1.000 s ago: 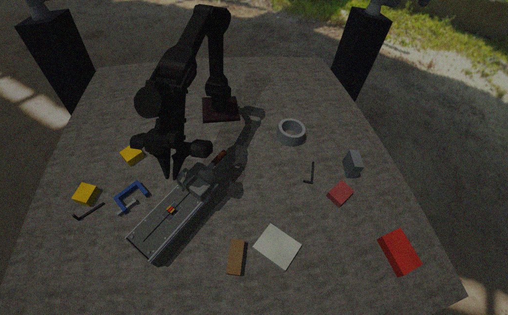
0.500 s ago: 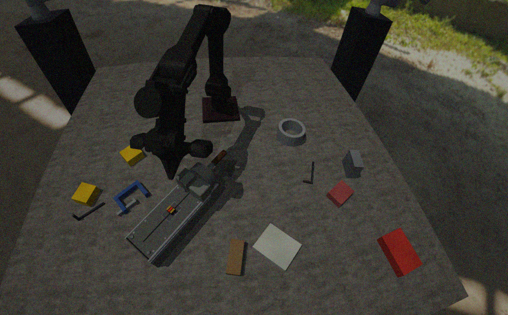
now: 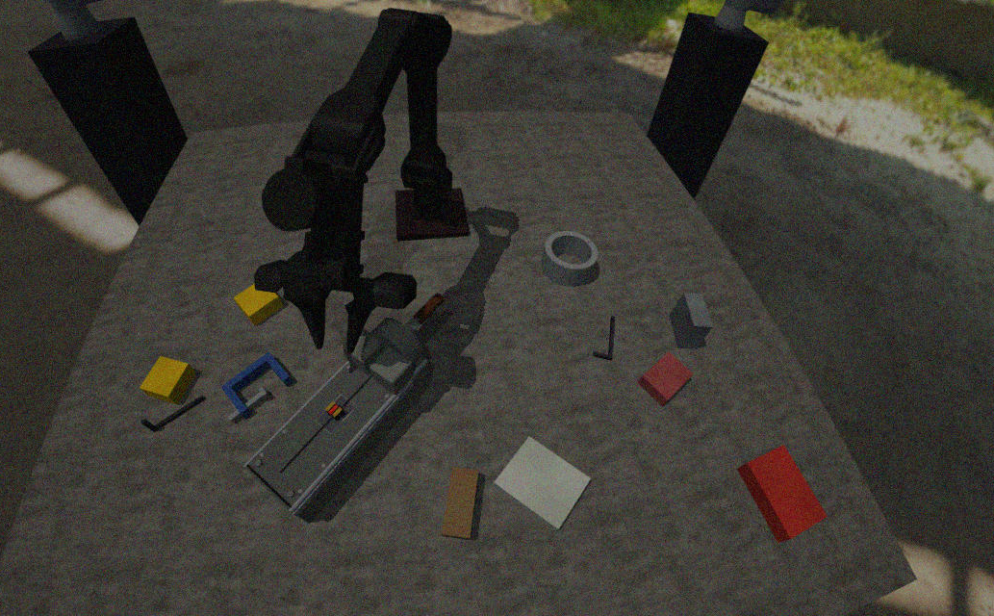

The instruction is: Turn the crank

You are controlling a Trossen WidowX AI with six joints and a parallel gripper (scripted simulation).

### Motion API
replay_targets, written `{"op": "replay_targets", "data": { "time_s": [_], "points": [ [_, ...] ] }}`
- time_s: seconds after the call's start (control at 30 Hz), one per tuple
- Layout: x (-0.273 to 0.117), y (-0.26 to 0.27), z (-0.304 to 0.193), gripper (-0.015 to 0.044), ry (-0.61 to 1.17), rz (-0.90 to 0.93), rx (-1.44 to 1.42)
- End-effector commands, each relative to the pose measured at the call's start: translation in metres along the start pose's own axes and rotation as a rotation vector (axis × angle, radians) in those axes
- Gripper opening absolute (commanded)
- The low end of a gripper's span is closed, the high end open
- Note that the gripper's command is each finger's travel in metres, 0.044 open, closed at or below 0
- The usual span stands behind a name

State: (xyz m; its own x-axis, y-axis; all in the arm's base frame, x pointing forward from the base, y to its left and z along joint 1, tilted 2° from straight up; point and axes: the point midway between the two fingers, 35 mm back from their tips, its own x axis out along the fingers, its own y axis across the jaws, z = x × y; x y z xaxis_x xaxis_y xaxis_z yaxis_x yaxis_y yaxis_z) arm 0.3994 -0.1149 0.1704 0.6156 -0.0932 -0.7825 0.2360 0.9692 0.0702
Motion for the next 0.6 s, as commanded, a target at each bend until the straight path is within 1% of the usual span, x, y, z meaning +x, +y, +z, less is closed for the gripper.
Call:
{"op": "replay_targets", "data": {
  "time_s": [0.0,0.17,0.2,0.23,0.57],
  "points": [
    [0.0,-0.0002,0.0,0.0289,0.0,-0.001,0.0],
    [0.0,-0.0002,0.0,0.042,0.0,-0.001,0.0],
    [0.0,-0.0002,0.0,0.044,0.0,-0.001,0.0],
    [0.0,-0.0002,0.0,0.044,0.0,-0.001,0.0],
    [0.0,-0.0002,0.0,0.0177,0.0,-0.001,0.0]
  ]
}}
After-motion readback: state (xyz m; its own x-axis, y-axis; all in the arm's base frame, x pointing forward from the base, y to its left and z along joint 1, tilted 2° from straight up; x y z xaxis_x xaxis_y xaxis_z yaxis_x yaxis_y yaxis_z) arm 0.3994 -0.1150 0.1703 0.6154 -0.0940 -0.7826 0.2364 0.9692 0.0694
